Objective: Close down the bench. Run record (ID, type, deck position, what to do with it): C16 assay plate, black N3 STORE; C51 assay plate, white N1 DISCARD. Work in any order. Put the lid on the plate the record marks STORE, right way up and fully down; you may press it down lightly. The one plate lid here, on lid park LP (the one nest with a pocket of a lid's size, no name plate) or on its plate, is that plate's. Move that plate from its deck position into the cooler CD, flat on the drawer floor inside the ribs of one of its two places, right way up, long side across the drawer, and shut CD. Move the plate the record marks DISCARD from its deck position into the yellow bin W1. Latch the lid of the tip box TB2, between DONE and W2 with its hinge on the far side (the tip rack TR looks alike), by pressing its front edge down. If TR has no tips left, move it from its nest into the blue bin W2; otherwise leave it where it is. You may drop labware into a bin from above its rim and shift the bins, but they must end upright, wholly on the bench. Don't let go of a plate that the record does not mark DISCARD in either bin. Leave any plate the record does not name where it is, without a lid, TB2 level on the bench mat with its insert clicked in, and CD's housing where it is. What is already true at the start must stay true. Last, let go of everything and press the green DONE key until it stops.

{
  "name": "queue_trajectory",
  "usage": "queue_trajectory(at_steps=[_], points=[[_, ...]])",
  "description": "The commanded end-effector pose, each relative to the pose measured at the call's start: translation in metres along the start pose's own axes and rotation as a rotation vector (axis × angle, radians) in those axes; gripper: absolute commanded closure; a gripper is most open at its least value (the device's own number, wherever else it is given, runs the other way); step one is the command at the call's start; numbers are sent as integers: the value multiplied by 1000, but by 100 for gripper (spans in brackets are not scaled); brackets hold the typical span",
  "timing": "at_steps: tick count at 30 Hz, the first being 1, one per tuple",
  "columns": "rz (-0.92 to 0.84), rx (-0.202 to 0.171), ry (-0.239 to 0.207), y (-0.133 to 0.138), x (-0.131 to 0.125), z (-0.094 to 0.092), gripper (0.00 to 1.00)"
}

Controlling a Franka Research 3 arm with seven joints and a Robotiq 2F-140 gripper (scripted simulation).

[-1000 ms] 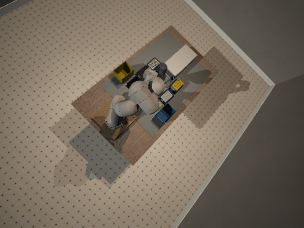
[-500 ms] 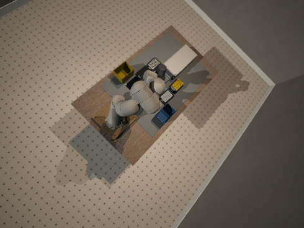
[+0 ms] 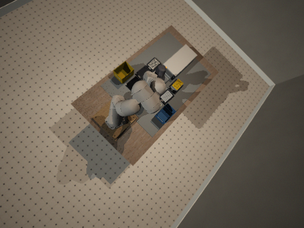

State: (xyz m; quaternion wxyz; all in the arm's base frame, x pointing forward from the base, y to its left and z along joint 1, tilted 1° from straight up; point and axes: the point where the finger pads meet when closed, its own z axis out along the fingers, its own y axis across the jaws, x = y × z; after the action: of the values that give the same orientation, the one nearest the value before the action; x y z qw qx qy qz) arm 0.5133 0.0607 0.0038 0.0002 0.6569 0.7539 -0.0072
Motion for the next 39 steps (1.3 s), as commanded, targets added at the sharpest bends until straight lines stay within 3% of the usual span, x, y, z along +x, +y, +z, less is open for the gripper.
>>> queue_trajectory(at_steps=[1,39], points=[[7,-5,2,3,1,0,100],[7,-5,2,48,1,0,100]])
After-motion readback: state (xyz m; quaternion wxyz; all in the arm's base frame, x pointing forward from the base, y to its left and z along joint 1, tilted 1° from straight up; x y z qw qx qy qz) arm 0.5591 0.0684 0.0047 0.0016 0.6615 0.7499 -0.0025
